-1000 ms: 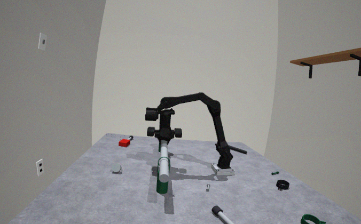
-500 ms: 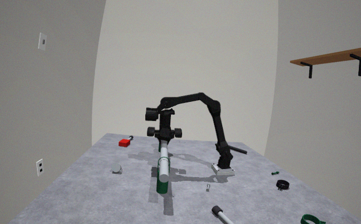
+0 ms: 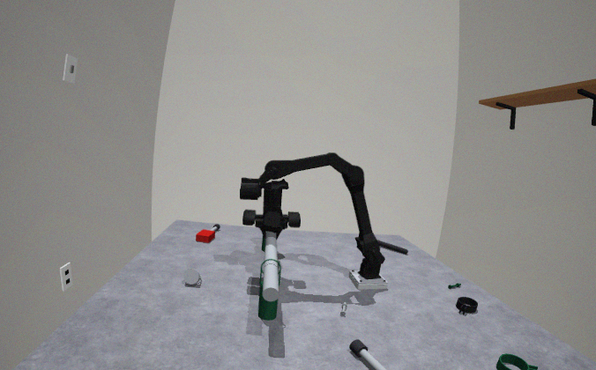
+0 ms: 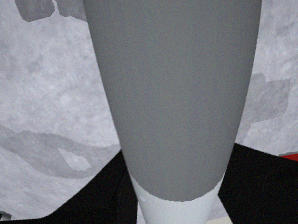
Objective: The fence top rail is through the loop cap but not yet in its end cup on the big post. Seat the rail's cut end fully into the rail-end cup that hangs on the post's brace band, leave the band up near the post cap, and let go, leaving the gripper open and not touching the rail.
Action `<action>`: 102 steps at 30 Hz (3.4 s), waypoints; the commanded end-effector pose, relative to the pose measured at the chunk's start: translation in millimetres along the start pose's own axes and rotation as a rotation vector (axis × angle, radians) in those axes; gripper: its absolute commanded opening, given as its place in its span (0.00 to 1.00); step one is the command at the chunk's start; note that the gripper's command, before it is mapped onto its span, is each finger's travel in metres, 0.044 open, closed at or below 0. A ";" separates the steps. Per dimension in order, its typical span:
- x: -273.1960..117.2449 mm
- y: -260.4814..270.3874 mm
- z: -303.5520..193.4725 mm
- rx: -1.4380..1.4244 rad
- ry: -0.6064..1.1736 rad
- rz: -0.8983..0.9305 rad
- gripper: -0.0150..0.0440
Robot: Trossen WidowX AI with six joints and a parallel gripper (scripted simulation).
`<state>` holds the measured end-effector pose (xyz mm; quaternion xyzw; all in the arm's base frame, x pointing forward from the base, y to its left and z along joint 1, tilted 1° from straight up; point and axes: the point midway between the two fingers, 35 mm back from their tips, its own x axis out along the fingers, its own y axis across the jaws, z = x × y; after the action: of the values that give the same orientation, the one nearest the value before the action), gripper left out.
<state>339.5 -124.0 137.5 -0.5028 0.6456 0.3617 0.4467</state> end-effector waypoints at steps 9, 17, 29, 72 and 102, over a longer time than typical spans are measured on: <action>-1.5 0.6 -4.2 0.002 0.009 0.000 0.25; -1.8 0.7 -5.1 0.003 0.011 0.000 0.25; -0.6 0.3 -1.6 0.001 0.003 0.000 0.25; -3.2 2.0 -21.5 0.000 0.001 0.001 0.25; -3.6 0.1 -35.9 0.000 0.002 0.000 0.25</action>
<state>332.5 -140.5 146.0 -0.4973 0.6386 0.3812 0.4467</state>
